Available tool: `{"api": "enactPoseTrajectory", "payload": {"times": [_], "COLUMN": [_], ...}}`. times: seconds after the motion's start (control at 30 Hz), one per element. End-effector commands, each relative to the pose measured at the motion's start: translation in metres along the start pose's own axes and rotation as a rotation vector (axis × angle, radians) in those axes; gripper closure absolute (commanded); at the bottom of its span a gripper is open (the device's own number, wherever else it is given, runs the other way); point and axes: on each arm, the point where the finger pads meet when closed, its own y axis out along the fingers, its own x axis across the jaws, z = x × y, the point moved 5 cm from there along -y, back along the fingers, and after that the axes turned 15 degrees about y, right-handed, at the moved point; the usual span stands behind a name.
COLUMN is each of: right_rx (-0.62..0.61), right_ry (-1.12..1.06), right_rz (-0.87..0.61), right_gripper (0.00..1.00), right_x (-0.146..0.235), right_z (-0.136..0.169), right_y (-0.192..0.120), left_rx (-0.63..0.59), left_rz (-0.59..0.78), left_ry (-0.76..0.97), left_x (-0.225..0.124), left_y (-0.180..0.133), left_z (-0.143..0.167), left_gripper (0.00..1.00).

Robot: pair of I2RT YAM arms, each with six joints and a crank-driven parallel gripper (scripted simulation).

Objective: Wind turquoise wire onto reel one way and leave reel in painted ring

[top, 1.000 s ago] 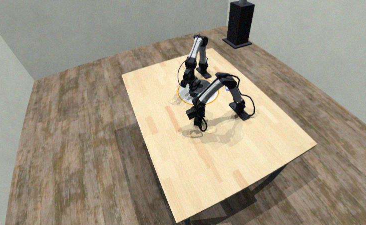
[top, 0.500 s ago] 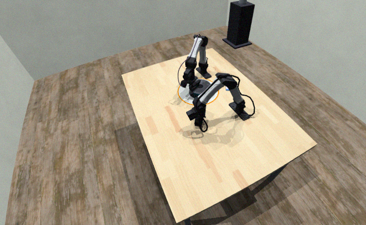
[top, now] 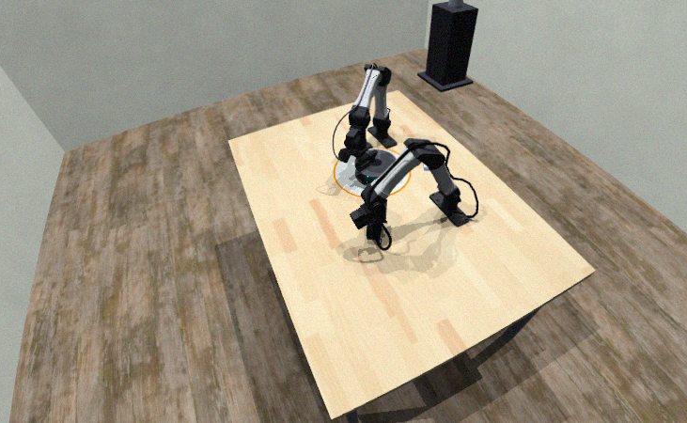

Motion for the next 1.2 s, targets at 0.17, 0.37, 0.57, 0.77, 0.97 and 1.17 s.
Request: {"api": "enactPoseTrajectory", "payload": {"times": [0.17, 0.37, 0.57, 0.77, 0.97, 1.17], "right_rx": [-0.016, -0.011, -0.006, -0.012, -0.012, -0.012], "right_ry": [0.632, 0.929, 1.202, 1.313, 1.313, 1.313], "right_rz": [-0.011, -0.015, -0.013, -0.008, -0.008, -0.008], "right_gripper": [0.25, 0.25, 0.25, 0.22, 0.06, 0.0], "right_x": [-0.004, 0.022, 0.023, 0.015, 0.015, 0.025], "right_z": [0.066, 0.085, 0.075, 0.065, 0.065, 0.068], "right_y": [0.003, 0.003, 0.003, 0.003, 0.003, 0.003], "left_rx": [0.059, 0.102, 0.142, 0.122, 0.134, 0.134], "left_rz": [0.013, -0.052, -0.056, 0.02, 0.057, 0.058], "left_ry": [0.027, 0.103, 0.117, 0.041, 0.054, 0.071], "left_x": [-0.023, -0.03, -0.028, -0.017, -0.007, -0.004], "left_y": [0.032, 0.045, 0.041, 0.04, 0.051, 0.051], "left_z": [0.029, 0.042, 0.031, 0.018, 0.009, 0.007], "left_gripper": [1.0, 1.0, 1.0, 1.0, 1.0, 1.0]}}
